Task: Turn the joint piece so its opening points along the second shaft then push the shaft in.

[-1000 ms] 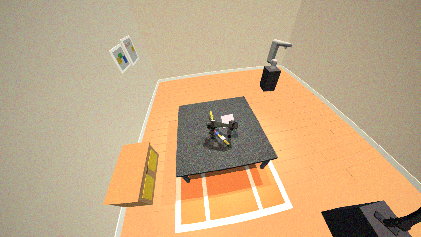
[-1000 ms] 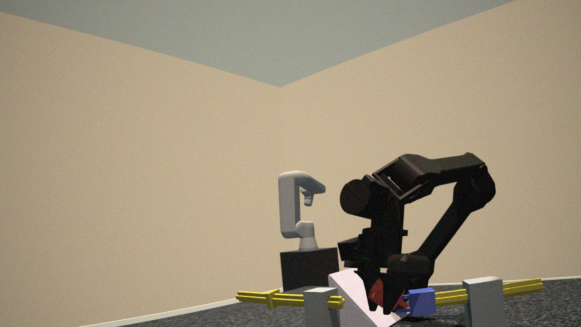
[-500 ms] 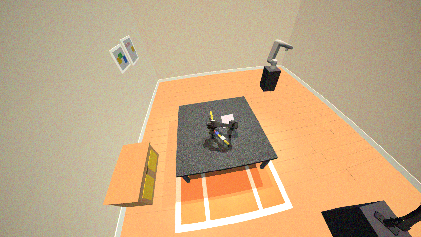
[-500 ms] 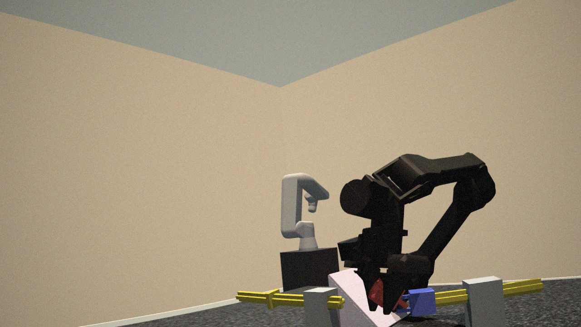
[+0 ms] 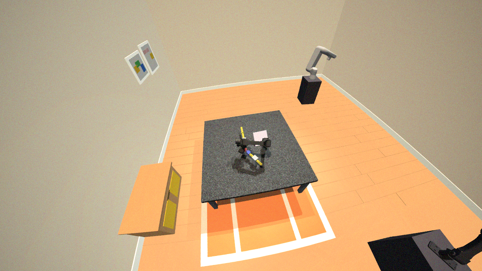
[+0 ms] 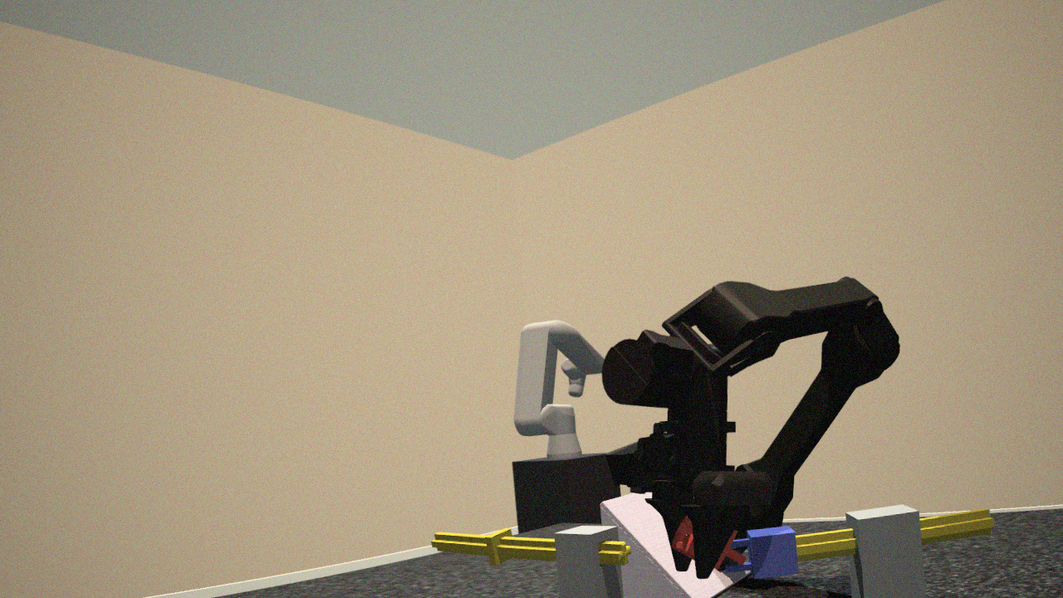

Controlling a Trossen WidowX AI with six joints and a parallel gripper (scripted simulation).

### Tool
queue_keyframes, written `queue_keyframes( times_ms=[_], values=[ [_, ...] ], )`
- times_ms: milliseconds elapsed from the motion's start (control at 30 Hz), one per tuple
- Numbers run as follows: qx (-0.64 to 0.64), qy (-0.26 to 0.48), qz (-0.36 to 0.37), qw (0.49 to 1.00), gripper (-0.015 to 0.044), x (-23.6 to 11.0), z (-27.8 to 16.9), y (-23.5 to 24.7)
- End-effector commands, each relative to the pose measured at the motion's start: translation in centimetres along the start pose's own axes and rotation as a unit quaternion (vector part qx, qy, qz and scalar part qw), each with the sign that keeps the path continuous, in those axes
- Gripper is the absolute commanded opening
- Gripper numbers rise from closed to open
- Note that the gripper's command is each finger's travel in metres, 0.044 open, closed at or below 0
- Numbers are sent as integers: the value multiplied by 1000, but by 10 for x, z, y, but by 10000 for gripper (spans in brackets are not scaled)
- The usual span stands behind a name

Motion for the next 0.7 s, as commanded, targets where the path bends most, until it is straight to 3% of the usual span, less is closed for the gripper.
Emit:
queue_keyframes(
  times_ms=[0, 667],
  values=[
    [36, 24, -4, 999, 0, 2, 1, -3],
    [167, 110, -3, 980, 0, 10, 2, -15]
  ],
)
Point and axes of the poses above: the point midway between the two fingers, 35 mm back from their tips, its own x axis out along the fingers, its own y axis across the jaws, z = x × y, the point moved 1 cm from there along -x, back along the fingers
